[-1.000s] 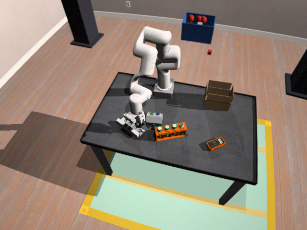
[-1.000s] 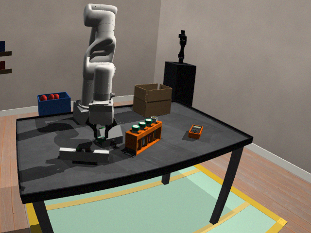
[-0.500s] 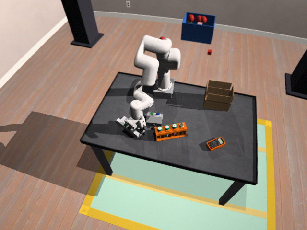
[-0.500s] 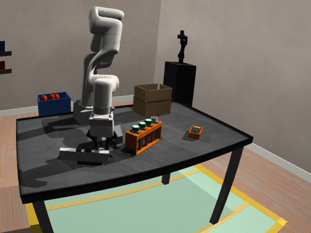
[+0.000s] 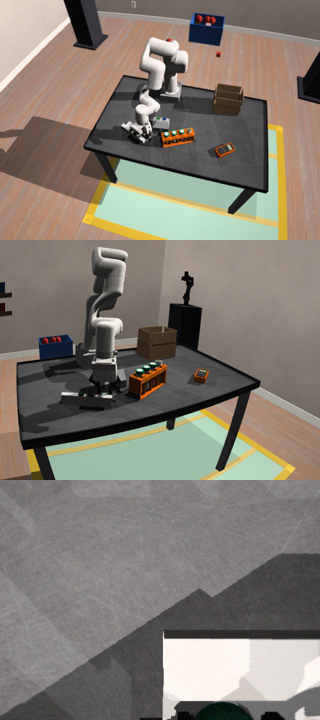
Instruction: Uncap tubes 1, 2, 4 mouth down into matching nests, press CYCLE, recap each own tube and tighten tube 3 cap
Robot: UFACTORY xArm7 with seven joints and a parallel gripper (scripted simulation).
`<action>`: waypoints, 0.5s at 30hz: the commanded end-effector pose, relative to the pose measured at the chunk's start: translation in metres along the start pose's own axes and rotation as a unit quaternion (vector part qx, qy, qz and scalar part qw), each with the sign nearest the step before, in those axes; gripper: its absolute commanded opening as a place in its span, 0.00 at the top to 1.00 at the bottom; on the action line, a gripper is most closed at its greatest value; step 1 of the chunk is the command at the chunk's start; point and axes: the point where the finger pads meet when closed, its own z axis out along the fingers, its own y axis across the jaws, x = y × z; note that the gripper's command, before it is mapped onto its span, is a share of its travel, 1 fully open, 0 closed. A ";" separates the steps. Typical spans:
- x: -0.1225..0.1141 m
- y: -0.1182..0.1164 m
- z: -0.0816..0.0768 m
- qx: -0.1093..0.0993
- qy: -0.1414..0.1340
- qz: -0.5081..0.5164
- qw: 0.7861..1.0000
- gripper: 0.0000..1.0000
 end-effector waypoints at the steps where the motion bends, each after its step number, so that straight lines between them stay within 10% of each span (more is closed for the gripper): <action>1: 0.001 0.000 -0.001 0.000 0.001 0.000 1.000 1.00; 15: 0.000 0.001 0.000 0.000 0.001 0.000 1.000 1.00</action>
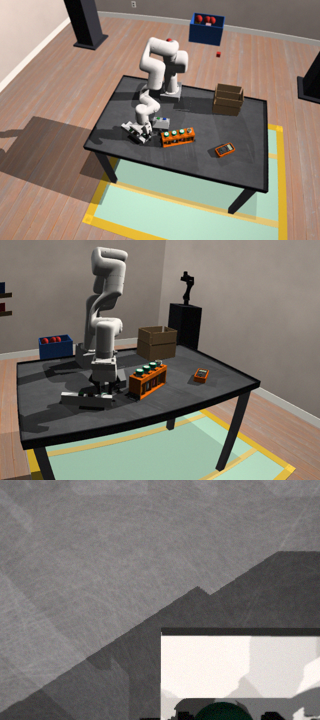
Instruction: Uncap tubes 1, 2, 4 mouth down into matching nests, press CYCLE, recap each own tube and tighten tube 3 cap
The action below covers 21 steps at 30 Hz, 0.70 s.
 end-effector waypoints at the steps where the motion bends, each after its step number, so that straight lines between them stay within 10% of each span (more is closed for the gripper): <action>1: 0.001 0.000 0.000 0.000 0.001 0.000 1.000 1.00; 21: 0.001 0.000 0.009 0.000 0.001 0.000 1.000 1.00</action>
